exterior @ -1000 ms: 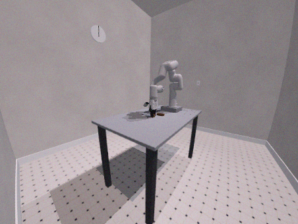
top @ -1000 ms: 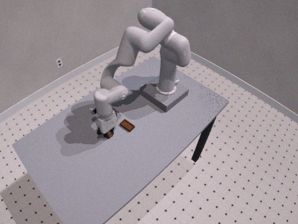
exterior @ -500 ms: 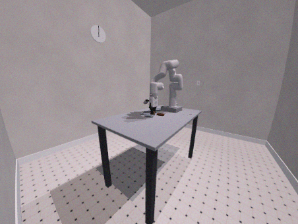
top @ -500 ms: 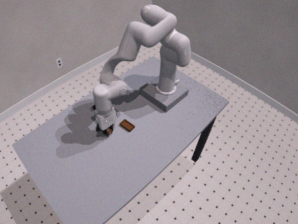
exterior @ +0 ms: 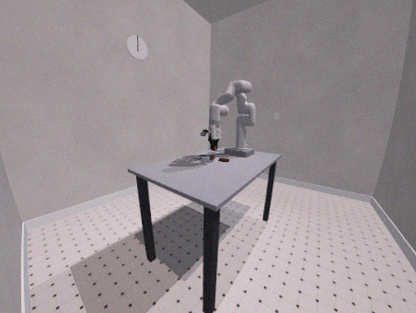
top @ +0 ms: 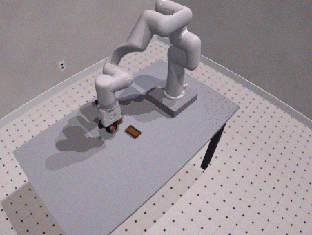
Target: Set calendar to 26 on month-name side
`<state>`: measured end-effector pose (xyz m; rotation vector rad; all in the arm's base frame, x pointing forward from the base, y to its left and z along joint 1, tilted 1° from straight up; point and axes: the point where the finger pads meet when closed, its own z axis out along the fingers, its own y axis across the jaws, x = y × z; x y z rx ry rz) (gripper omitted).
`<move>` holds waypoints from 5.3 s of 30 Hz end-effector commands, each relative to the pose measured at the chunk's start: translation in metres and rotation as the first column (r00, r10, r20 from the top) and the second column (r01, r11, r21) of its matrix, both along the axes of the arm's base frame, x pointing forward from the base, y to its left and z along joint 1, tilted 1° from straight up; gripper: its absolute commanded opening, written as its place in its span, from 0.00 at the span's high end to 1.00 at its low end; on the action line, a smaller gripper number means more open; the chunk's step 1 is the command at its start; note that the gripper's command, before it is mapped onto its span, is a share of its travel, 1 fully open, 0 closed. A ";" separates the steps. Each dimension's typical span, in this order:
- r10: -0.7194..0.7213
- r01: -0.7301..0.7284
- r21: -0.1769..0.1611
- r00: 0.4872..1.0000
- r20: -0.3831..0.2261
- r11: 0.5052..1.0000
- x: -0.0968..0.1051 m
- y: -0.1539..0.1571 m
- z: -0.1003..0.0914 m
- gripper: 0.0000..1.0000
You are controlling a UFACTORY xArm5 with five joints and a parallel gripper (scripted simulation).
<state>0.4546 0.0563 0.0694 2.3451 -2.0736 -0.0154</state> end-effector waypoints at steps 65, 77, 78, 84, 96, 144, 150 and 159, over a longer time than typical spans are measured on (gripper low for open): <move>1.000 -1.000 0.013 -0.016 0.011 -0.016 -0.063 0.066 0.007 0.73; 0.931 -0.931 0.014 -0.364 0.015 -0.364 -0.078 0.078 0.007 0.73; 0.919 -0.919 0.014 -0.393 0.016 -0.393 -0.080 0.079 0.007 0.73; 0.876 -0.876 0.014 -0.481 0.017 -0.481 -0.084 0.082 0.007 0.73; 0.604 -0.604 0.012 -0.796 0.021 -0.797 -0.103 0.094 0.007 0.73; -0.077 0.077 0.007 -0.997 0.026 -0.997 -0.137 0.111 0.004 0.73; -0.077 0.077 0.007 -0.997 0.026 -0.997 -0.137 0.111 -0.008 0.73; -0.077 0.077 0.007 -0.997 0.026 -0.997 -0.138 0.111 -0.038 0.73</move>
